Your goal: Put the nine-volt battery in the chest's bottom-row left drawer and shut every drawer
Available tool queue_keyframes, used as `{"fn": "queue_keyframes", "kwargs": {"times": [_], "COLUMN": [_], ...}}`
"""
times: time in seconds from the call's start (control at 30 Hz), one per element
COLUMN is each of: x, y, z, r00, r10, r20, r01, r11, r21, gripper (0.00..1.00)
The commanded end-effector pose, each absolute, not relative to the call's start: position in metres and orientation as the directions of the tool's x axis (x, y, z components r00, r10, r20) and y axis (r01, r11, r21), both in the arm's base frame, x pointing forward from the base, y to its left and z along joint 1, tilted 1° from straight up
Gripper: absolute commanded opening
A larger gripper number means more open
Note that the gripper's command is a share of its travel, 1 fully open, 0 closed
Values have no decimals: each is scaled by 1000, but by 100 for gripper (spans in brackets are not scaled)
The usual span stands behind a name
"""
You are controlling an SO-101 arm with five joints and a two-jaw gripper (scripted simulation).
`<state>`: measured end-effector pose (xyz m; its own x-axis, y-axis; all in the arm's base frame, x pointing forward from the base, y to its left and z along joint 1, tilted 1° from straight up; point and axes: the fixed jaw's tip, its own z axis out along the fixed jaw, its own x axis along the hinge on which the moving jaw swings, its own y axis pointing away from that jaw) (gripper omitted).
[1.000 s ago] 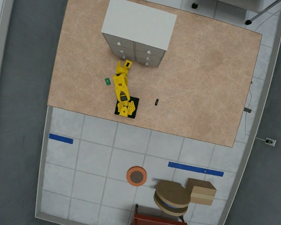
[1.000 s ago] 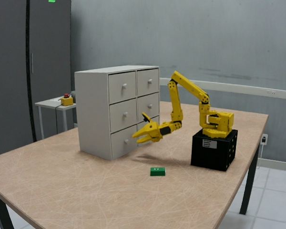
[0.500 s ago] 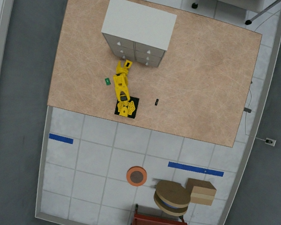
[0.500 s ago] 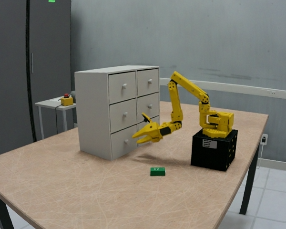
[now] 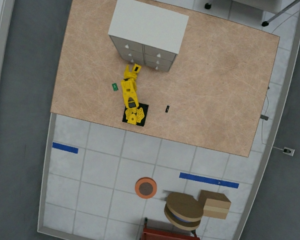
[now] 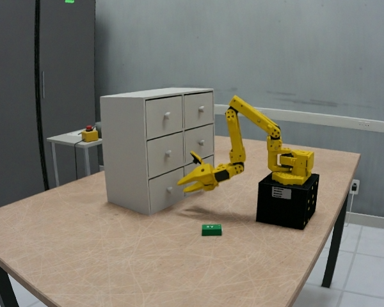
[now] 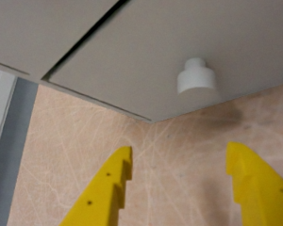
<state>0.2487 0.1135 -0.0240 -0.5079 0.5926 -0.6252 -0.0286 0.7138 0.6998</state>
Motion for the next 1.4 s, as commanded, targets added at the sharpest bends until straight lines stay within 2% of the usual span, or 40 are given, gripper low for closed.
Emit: {"fn": "queue_keyframes", "kwargs": {"times": [0.0, 0.7, 0.87, 1.27, 1.37], "x": [250, 251, 265, 265, 274], "y": [112, 112, 113, 113, 113], "z": [-23, -22, -30, -30, -35], "r00": [-500, -500, -490, -490, -483], "r10": [607, 607, 615, 615, 620], "r20": [-618, -618, -618, -618, -618], "r01": [-22, -22, -10, -10, -2], "r11": [705, 705, 705, 705, 705], "r21": [709, 709, 709, 709, 709], "gripper": [21, 21, 21, 21, 21]}}
